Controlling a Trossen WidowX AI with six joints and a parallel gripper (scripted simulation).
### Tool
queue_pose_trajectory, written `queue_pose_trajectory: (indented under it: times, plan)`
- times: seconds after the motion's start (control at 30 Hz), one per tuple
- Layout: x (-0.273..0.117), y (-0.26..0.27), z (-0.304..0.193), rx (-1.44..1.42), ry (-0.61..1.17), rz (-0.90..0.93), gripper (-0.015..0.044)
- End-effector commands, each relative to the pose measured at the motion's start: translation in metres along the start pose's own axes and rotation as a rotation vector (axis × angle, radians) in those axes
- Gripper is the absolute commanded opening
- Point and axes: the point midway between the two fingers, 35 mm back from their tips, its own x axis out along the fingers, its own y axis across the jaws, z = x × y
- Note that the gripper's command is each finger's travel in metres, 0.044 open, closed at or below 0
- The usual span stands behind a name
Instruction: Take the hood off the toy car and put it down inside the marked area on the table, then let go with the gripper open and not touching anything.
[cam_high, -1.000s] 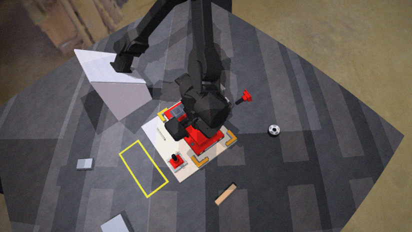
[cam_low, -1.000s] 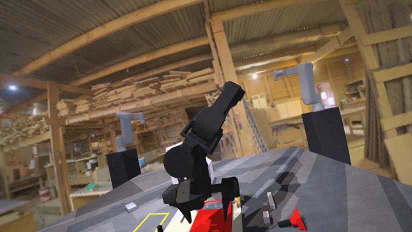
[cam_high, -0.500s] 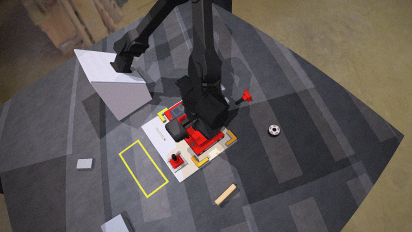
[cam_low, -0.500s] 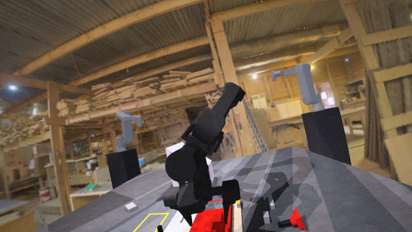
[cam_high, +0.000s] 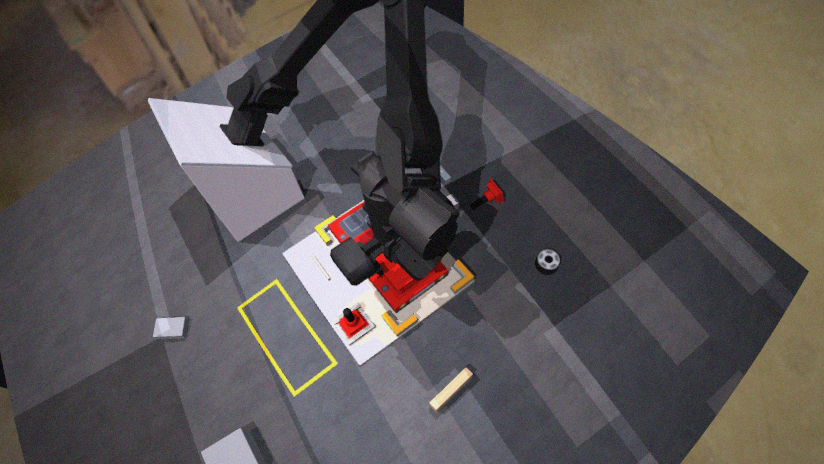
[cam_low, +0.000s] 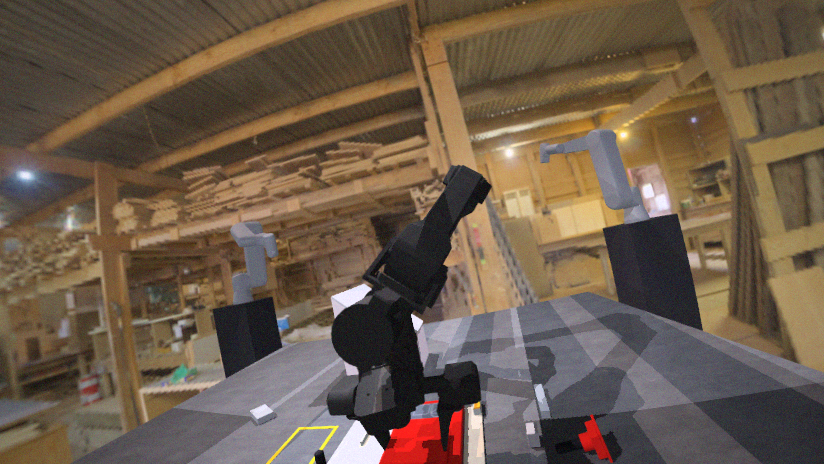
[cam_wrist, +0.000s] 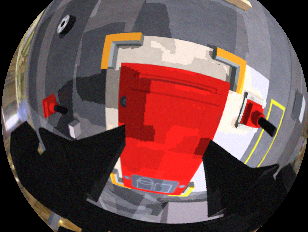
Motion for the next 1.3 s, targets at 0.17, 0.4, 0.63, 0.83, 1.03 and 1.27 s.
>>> queue_pose_trajectory:
  times: [0.17,0.4,0.63,0.83,1.03,1.27]
  plan:
    - [0.0,0.0,0.0,-0.003,0.0,0.001,0.0222]
    - [-0.004,0.0,0.0,-0.002,0.0,0.0,0.0039]
    - [-0.009,0.0,0.0,-0.002,0.0,0.0,0.0]
    - [-0.013,0.0,0.001,-0.001,0.0,-0.001,0.0]
    - [-0.016,0.0,0.001,-0.001,0.0,-0.001,0.0]
    - [-0.021,0.0,0.001,0.0,0.0,-0.001,0.0]
